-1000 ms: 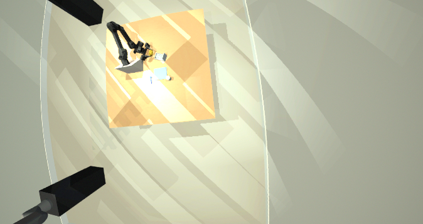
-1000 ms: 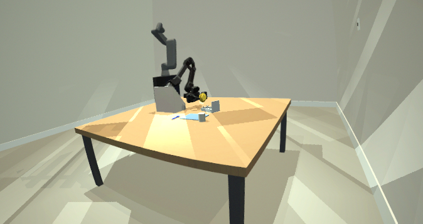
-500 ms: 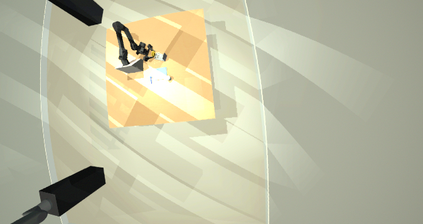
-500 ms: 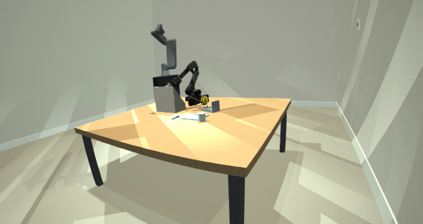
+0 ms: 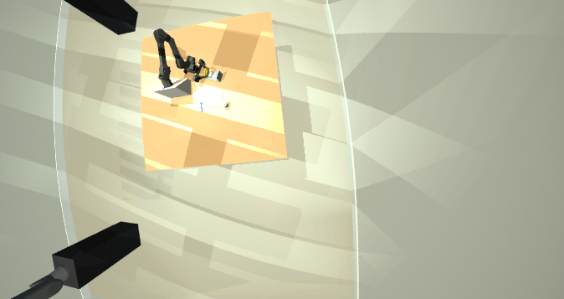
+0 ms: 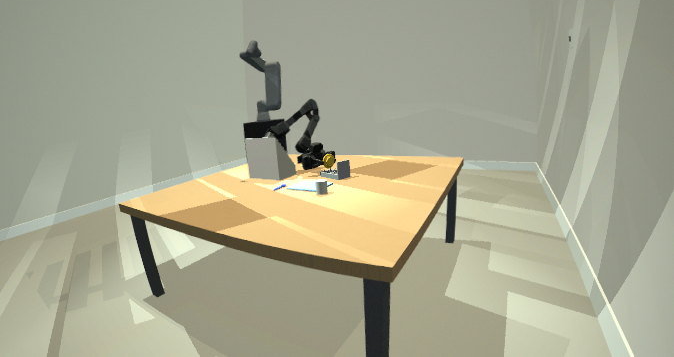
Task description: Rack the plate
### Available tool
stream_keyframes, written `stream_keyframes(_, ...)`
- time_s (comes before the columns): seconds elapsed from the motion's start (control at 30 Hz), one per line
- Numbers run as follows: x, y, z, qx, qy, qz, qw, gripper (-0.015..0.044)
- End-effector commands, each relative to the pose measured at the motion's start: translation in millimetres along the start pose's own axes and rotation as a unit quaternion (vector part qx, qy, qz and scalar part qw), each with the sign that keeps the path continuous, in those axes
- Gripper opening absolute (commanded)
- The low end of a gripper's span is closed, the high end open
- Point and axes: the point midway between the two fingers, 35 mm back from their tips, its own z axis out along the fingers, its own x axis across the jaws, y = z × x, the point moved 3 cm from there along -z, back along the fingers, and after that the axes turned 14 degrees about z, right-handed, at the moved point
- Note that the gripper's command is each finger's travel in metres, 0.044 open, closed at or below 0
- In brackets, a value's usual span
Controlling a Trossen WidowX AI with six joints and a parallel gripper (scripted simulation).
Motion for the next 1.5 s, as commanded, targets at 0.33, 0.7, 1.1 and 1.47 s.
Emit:
stream_keyframes(0.33, -4.0, -13.6, 2.1, 0.005, -0.001, -0.002, 1.0, 0.0)
stream_keyframes(0.7, -4.1, -13.9, 2.0, 0.005, -0.001, -0.001, 1.0, 0.0131)
stream_keyframes(1.1, -4.1, -13.9, 2.0, 0.005, -0.001, -0.001, 1.0, 0.04)
stream_keyframes(1.47, 15.8, 27.4, 5.8, 0.005, -0.008, 0.0, 1.0, 0.04)
